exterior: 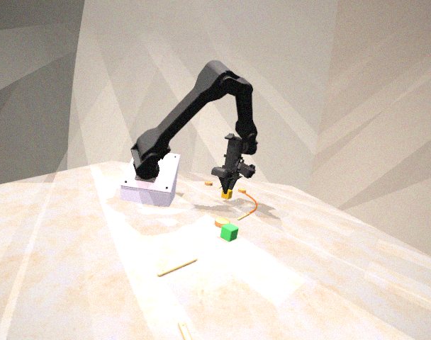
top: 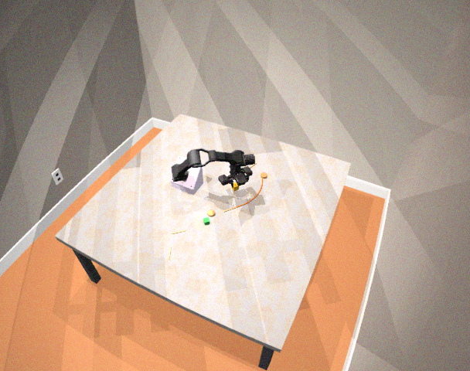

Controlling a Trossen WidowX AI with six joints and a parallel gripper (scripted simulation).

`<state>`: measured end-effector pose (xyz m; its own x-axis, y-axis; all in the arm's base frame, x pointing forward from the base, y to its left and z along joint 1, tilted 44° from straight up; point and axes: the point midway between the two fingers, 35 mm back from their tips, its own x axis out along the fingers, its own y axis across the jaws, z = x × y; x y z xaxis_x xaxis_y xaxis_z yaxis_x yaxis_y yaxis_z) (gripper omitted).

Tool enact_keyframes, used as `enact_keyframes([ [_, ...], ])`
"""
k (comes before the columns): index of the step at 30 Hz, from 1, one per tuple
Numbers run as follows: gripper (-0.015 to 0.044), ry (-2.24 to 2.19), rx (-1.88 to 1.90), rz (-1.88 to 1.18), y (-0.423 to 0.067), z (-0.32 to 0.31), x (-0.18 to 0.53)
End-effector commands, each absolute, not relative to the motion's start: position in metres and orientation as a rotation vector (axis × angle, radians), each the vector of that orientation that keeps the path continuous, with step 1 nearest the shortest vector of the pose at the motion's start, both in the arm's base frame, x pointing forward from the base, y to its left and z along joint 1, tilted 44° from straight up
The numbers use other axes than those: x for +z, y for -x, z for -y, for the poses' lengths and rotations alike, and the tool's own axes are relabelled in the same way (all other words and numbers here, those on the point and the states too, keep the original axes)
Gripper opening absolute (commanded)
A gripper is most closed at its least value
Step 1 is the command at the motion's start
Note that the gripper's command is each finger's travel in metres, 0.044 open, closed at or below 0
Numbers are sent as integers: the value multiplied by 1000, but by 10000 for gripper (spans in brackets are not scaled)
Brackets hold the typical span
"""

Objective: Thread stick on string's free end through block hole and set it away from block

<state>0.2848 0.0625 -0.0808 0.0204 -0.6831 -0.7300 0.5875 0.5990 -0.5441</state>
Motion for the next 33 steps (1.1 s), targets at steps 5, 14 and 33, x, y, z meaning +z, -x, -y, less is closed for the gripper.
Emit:
enact_keyframes([
  [5,0,140,-976,-1107,-280,-66,-83],
  [14,0,193,-955,-1002,-274,-67,-87],
  [33,0,325,-890,-726,-260,-69,-101],
])
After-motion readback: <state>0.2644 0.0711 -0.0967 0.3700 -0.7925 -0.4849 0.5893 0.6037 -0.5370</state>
